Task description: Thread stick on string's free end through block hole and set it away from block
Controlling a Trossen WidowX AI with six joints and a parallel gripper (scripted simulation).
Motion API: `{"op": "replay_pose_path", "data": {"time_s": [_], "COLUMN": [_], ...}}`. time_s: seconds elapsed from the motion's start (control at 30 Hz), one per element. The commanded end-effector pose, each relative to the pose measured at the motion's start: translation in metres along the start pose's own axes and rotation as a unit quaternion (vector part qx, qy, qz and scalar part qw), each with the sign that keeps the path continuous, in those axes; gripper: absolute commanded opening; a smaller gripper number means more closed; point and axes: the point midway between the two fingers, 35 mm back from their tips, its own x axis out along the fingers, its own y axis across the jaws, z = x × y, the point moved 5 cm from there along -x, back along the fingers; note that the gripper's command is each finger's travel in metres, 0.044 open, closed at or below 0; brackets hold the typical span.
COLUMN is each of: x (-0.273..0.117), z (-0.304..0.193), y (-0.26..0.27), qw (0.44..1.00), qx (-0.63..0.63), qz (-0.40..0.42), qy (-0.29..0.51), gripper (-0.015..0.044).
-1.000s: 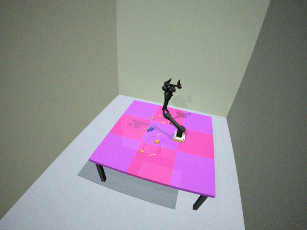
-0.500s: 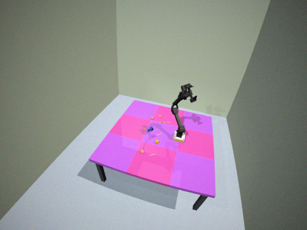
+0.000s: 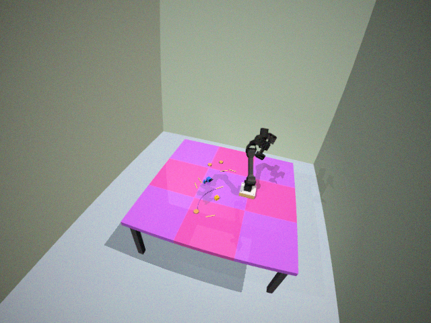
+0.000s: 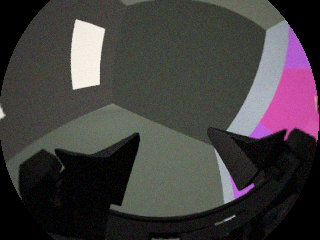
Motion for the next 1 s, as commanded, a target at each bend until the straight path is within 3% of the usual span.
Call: {"op": "replay_pose_path", "data": {"time_s": [0.0,0.2,0.47,0.73,0.97], "x": [0.034,0.067,0.067,0.016,-0.057], "z": [-0.004,0.011,0.049,0.086,0.104], "y": [-0.048,-0.132,-0.25,-0.356,-0.429], "qw": [0.987,0.912,0.743,0.567,0.457], "qx": [-0.126,-0.325,-0.494,-0.543,-0.51], "qz": [-0.097,-0.249,-0.411,-0.478,-0.437], "qy": [0.002,0.043,0.185,0.393,0.583], "gripper": [0.044,0.044,0.044,0.044,0.044]}}
